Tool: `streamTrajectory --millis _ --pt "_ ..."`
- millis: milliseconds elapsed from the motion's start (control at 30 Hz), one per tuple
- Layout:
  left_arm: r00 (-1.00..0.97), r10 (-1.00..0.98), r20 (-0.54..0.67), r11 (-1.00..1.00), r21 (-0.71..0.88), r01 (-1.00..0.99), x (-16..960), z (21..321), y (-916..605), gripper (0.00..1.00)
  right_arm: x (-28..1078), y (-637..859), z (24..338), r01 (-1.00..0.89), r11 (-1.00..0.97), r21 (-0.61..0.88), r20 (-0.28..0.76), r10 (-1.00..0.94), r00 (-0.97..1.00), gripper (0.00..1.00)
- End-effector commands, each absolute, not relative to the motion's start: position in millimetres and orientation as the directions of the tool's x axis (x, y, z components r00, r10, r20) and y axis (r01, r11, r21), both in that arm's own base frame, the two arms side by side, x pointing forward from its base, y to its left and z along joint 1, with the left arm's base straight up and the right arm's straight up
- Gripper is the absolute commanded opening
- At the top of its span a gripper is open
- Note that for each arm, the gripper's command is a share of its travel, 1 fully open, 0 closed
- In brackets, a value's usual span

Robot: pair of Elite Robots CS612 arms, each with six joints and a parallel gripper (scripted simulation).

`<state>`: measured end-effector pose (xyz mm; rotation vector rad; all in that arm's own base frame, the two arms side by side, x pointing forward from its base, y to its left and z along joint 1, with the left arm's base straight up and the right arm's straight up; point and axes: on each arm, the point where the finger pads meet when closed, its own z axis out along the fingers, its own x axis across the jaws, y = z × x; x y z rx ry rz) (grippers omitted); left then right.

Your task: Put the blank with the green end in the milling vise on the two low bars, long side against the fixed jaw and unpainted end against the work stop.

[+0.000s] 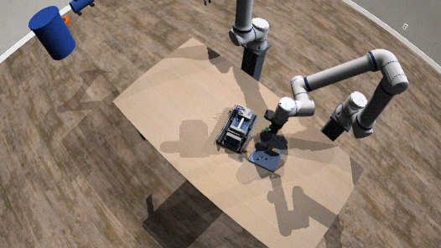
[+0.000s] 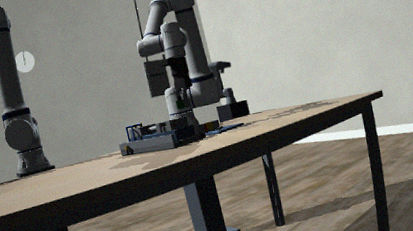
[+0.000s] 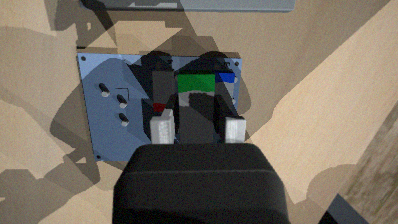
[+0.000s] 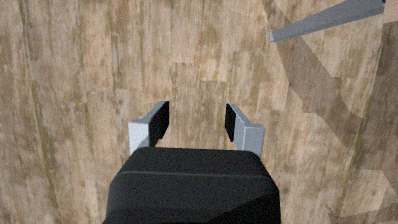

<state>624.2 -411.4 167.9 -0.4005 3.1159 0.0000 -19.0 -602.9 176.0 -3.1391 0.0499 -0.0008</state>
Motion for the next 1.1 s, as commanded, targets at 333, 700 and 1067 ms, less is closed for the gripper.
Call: streamTrajectory --millis 333,700,1067 --pt "-0.967 -0.253 -0.001 0.967 -0.002 -0.253 646.4 168.2 -441.5 0.0 -19.2 -603.7 177.0 -0.032 -0.999 0.0 0.0 -0.032 0.999 1.0" --pt "-0.967 -0.253 -0.001 0.967 -0.002 -0.253 665.6 167.4 -467.8 0.0 -19.2 -603.7 177.0 -0.032 -0.999 0.0 0.0 -0.032 0.999 1.0" --pt "-0.967 -0.253 -0.001 0.967 -0.002 -0.253 681.3 166.8 -489.3 0.0 -19.2 -603.7 177.0 -0.032 -0.999 0.0 0.0 -0.032 0.999 1.0"
